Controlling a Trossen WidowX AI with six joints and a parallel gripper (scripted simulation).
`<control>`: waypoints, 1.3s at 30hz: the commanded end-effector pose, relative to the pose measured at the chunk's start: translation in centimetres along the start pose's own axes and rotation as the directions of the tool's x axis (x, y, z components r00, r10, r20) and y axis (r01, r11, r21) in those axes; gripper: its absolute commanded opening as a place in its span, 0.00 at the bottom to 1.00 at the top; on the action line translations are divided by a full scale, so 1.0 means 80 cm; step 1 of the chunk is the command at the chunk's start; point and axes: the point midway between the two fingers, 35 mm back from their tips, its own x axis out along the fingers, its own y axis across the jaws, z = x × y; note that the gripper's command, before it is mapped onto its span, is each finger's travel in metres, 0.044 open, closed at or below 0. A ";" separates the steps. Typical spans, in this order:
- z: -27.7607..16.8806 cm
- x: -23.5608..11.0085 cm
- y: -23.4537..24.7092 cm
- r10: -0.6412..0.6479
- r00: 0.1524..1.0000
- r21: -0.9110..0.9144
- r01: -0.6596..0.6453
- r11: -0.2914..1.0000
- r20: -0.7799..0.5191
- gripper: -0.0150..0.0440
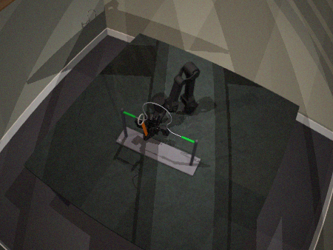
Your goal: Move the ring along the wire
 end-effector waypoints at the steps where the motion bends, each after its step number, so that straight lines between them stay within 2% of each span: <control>1: -0.002 -0.002 0.019 0.003 1.000 0.092 -0.003 0.996 -0.005 0.00; 10: 0.005 -0.003 0.058 0.018 1.000 0.270 -0.016 0.963 -0.006 0.00; 21: 0.017 -0.016 0.086 0.066 0.995 0.404 -0.027 0.914 -0.081 0.00; 39: 0.060 -0.058 0.139 0.256 0.939 0.679 -0.033 0.734 -0.232 0.00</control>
